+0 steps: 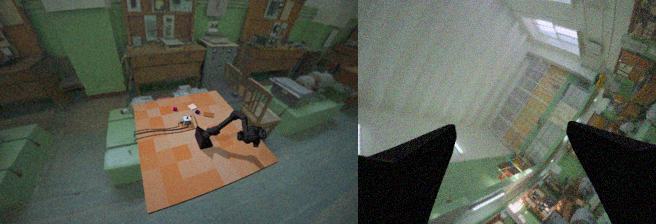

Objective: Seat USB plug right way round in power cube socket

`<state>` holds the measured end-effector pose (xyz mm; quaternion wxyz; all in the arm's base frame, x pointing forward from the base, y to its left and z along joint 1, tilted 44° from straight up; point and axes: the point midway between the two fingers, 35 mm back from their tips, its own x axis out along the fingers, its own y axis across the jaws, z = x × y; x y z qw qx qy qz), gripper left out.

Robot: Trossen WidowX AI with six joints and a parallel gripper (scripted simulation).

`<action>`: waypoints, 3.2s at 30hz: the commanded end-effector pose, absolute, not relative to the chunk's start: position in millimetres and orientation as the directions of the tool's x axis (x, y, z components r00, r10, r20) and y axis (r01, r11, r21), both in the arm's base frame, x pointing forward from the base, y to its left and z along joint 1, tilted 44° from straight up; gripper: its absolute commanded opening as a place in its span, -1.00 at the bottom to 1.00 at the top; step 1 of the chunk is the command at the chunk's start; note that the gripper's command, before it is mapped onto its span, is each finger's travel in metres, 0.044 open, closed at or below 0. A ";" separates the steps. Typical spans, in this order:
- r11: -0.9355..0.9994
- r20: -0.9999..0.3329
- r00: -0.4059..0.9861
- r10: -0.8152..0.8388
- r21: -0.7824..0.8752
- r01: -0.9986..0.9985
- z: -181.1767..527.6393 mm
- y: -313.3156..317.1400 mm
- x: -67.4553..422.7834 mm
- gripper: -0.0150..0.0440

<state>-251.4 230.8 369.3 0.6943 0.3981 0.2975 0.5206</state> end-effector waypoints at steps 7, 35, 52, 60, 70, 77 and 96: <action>0.162 0.060 0.338 0.939 0.790 -0.592 363.5 271.5 -242.5 1.00; 0.797 -0.343 0.826 0.448 0.571 -0.195 160.1 450.2 142.4 1.00; 0.502 -0.758 0.495 -0.425 0.258 0.825 9.4 203.9 338.9 1.00; -0.183 -0.736 -0.074 -0.673 0.069 0.981 -16.0 48.7 327.3 1.00; -0.242 -0.725 -0.125 -0.678 0.059 0.969 -12.7 32.0 326.1 1.00; -0.242 -0.725 -0.125 -0.678 0.059 0.969 -17.1 27.7 325.4 1.00; -0.242 -0.724 -0.125 -0.678 0.059 0.969 -30.9 14.3 323.1 1.00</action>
